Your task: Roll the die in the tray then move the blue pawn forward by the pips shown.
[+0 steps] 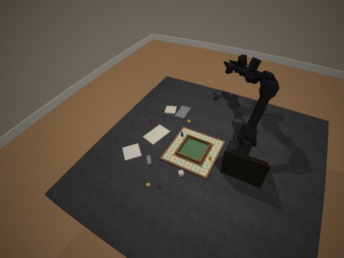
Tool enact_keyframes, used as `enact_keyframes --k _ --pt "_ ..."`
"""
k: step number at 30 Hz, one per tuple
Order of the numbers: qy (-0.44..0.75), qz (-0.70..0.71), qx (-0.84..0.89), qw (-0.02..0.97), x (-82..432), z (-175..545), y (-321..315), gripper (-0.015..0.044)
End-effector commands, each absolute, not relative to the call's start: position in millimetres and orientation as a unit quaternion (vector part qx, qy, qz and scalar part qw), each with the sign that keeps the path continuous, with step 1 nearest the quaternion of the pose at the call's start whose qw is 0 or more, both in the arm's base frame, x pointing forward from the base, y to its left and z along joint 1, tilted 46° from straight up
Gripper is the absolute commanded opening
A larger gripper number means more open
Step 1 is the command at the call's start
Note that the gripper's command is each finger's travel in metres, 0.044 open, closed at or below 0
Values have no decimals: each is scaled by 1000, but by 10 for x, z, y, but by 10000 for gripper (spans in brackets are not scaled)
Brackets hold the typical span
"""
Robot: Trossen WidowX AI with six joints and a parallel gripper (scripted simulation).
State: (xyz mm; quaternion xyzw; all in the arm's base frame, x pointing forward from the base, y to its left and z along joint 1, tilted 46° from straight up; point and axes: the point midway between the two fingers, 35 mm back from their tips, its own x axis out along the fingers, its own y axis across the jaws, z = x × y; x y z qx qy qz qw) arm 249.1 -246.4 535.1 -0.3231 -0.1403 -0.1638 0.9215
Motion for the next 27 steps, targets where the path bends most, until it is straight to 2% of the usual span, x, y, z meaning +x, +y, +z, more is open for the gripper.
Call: enact_keyframes --k 1,5,13,21,27 --pt "-123 -154 -286 938 2735 5132 -2506 275" --pt "-104 -146 -244 953 2970 4918 -2569 275" --pt "-11 -110 -126 986 3788 4086 -2456 275" --pt "129 -73 -29 989 4528 2979 -2028 275" --pt "253 -49 17 966 4871 2065 -1482 275"
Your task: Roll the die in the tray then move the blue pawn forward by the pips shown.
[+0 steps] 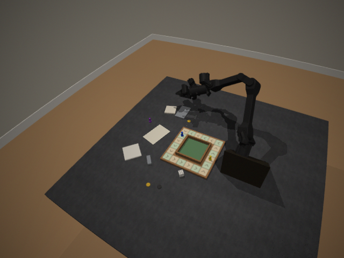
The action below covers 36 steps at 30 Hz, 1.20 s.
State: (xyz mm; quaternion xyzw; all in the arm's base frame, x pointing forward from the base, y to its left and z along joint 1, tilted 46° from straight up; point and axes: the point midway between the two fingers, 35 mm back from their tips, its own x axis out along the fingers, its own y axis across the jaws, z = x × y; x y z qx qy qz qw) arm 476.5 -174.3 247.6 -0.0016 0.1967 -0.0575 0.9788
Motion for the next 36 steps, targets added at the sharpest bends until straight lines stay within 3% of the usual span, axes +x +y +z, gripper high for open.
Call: enact_keyframes --k 1,14,25,32,36 --pt "274 -46 24 960 4904 1915 -1376 275" --pt "522 -24 -14 852 4692 201 -48 275" --pt "692 -16 -235 682 3569 -1006 837 275" --pt "713 -22 -457 532 2784 -1377 973 275" --pt "709 -23 -480 516 2724 -1395 973 275"
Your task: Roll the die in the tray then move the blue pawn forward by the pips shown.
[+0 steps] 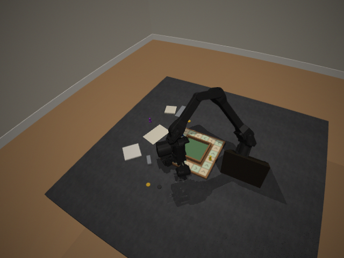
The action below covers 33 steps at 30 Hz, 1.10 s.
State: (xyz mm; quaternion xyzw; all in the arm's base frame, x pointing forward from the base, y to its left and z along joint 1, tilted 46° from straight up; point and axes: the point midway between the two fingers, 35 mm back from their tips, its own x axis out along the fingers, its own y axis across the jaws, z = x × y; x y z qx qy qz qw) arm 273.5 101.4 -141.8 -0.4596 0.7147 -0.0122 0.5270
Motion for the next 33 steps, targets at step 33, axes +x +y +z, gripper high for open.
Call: enact_keyframes --k 33 --pt "709 -24 -481 515 2695 -1730 636 275"
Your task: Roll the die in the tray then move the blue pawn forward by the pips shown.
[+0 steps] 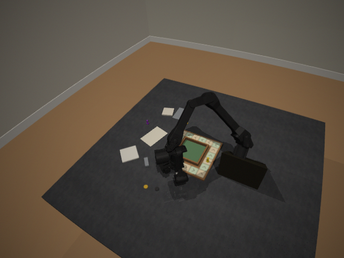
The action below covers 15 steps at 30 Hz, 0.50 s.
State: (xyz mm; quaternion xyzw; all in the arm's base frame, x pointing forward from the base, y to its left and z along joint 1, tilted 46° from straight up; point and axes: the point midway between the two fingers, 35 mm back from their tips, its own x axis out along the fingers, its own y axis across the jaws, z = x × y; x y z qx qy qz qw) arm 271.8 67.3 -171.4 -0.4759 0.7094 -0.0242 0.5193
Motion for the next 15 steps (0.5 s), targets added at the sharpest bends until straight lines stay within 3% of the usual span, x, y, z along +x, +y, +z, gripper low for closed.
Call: enact_keyframes --k 1,6,12,15 --pt "709 -24 -481 515 2695 -1730 636 249" --pt "709 -24 -481 515 2695 -1730 636 118" --pt "709 -24 -481 515 2695 -1730 636 78" --pt "709 -24 -481 515 2707 -1704 670 0"
